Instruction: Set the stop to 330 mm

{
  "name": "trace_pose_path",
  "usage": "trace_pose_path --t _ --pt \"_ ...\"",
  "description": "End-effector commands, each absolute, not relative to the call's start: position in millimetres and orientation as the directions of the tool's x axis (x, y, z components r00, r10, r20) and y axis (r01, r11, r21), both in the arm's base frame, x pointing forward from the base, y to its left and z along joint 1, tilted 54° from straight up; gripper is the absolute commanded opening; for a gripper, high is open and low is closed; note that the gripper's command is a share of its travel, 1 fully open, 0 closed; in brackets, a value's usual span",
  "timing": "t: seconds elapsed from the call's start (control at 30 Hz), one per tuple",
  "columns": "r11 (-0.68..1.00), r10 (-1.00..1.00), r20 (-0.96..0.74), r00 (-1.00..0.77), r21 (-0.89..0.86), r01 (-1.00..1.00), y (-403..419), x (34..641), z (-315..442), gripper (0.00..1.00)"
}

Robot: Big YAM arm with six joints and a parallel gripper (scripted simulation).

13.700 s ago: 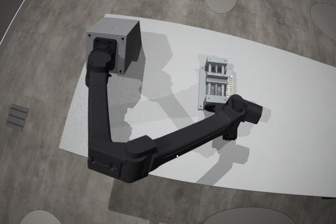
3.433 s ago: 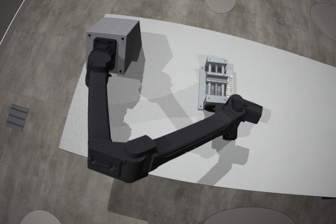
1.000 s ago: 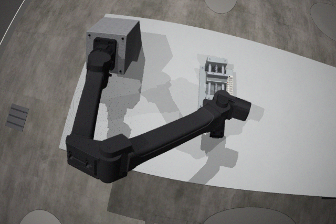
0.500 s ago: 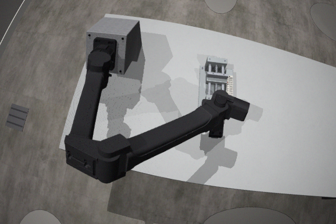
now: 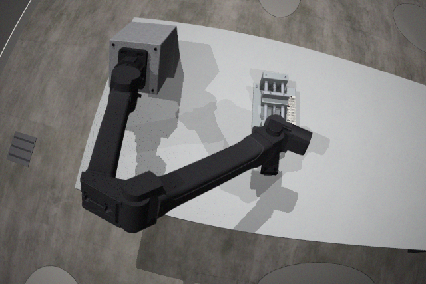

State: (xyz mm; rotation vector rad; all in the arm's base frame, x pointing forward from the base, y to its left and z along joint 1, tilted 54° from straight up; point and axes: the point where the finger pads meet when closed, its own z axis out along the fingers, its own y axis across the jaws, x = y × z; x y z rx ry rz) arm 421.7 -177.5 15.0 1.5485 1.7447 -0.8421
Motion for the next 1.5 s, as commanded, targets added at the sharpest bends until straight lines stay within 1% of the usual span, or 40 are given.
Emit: trace_pose_path --t 0.0,0.67,0.8,0.87,1.2,1.47 --pt "0.075 0.579 -0.808 -0.108 -0.079 0.994 -188.2 402.6 11.3 0.06" --pt "0.074 0.579 -0.808 -0.115 -0.088 0.993 -204.6 400.8 -7.3 0.06" --pt "0.075 0.58 -0.807 -0.111 -0.083 0.994 -209.5 405.2 -11.6 0.06" --pt "0.076 0.579 -0.81 -0.093 -0.06 0.995 -215.3 418.8 -9.5 0.06" --pt "0.075 0.58 -0.807 -0.109 -0.081 0.994 -221.8 415.9 -18.9 0.06" --pt "0.07 0.581 -0.807 -0.104 -0.078 0.995 -224.8 433.1 -20.0 0.06"
